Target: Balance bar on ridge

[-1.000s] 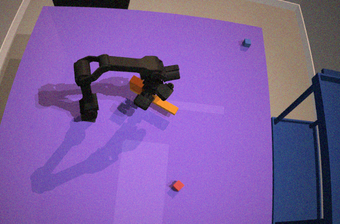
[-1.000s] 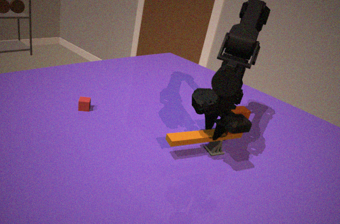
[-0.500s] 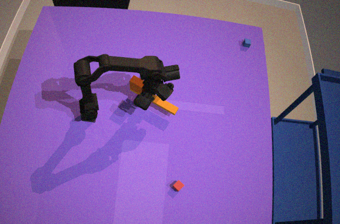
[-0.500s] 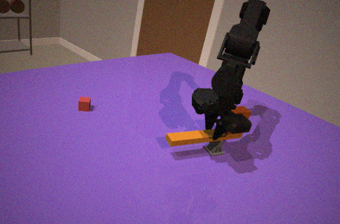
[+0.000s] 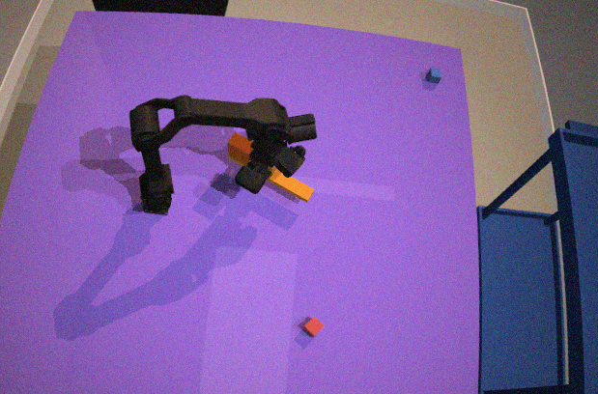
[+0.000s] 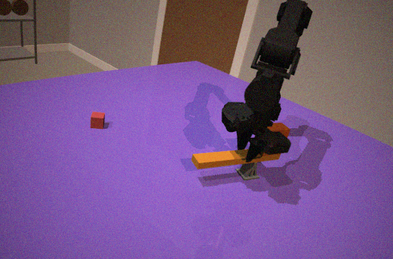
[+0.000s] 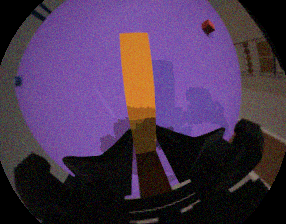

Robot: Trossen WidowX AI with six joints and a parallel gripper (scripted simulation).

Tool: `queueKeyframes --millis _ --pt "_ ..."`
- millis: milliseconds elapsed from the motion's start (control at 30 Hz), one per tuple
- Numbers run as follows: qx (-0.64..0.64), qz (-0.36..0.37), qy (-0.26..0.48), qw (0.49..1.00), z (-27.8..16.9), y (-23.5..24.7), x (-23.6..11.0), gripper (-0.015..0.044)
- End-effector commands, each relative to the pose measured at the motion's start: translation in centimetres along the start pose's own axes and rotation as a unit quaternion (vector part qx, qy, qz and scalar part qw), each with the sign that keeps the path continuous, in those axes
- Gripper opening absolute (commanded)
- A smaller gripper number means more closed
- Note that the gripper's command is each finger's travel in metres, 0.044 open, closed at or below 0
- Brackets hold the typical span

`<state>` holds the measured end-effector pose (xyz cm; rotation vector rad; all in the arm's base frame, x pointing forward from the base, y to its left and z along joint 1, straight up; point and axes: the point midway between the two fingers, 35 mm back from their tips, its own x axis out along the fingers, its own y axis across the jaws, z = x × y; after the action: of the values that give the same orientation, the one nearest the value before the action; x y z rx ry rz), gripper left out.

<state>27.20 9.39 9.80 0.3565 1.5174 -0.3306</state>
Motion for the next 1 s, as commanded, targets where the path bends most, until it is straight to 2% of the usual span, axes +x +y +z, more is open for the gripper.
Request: queueKeyframes --millis 0,367,567,600,967 --pt "0.0 0.0 0.0 1.0 0.0 0.0 0.0 0.0" --pt "0.0 0.0 0.0 1.0 0.0 0.0 0.0 0.0" --pt "0.0 0.0 0.0 1.0 0.0 0.0 0.0 0.0158" --pt "0.0 0.0 0.0 1.0 0.0 0.0 0.0 0.0167" --pt "0.0 0.0 0.0 1.0 0.0 0.0 0.0 0.0167"
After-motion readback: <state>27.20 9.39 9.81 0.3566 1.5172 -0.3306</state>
